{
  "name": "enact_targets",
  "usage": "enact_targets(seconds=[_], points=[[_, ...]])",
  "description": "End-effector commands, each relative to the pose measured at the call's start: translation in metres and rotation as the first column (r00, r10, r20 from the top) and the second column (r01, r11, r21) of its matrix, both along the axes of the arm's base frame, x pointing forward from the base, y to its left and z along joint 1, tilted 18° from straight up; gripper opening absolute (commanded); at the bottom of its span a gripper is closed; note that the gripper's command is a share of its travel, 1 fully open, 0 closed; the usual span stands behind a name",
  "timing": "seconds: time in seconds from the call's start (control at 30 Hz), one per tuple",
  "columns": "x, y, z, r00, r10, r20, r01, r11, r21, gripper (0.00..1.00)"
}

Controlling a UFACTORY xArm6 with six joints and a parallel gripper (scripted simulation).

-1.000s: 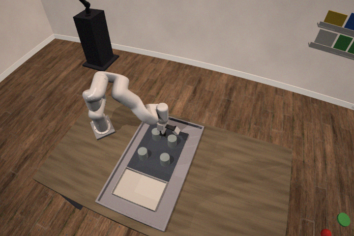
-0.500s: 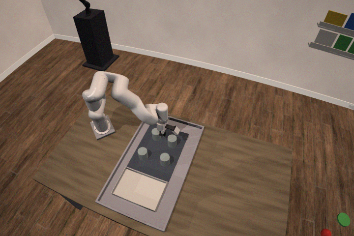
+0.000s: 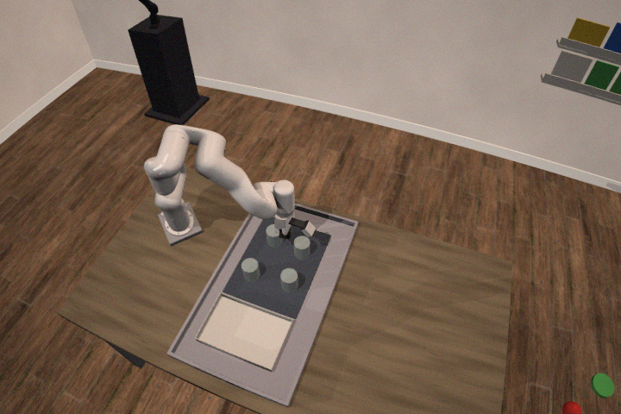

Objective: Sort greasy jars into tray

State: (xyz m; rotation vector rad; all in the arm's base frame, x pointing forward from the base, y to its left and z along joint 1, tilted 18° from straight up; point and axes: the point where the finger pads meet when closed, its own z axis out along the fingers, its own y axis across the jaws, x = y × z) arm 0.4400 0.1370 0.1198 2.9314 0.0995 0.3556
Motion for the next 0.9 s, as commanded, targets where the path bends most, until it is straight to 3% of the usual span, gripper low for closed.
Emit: enact_targets(seconds=[0.0, 0.87], points=[[0.0005, 0.0007, 0.0014, 1.000, 0.001, 0.004, -0.001, 1.000, 0.002, 0.00], [-0.0023, 0.0004, 0.0008, 1.000, 0.001, 0.004, -0.001, 1.000, 0.002, 0.00]])
